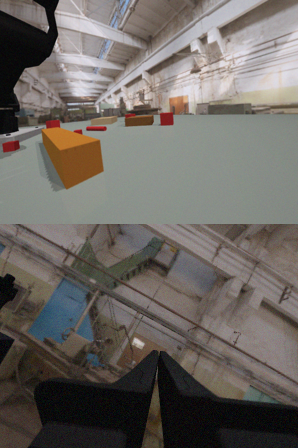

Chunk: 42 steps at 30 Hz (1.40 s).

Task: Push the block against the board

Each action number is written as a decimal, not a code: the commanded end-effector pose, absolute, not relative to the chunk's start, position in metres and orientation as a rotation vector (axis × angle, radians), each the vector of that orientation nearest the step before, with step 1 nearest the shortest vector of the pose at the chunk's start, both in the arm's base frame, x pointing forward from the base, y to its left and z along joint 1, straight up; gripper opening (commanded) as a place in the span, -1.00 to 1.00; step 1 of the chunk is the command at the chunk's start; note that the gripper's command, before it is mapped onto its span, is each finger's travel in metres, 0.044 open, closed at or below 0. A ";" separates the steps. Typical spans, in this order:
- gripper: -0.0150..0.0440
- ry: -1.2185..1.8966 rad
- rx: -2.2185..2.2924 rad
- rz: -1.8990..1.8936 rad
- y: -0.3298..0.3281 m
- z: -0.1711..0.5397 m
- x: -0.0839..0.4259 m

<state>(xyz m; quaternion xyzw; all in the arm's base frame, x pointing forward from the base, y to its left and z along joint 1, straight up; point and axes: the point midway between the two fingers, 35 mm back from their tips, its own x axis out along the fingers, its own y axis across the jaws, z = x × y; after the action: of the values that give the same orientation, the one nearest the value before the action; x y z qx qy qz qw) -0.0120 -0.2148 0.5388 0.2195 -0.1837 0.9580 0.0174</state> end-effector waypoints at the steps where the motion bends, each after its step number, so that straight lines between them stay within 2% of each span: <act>1: -0.49 -0.496 0.595 2.875 -0.175 0.554 -0.041; 8: -0.49 -0.395 0.470 2.694 -0.111 0.569 -0.076; 24: -0.49 -0.196 0.242 2.361 0.027 0.572 -0.096; 33: -0.49 -0.009 0.125 2.150 0.123 0.561 -0.082; 42: -0.49 0.121 -0.011 1.934 0.207 0.539 -0.044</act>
<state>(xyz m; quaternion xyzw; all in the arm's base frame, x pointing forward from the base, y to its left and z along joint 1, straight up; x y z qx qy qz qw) -0.0614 0.1762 0.5473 0.0164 0.0321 0.8463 0.5314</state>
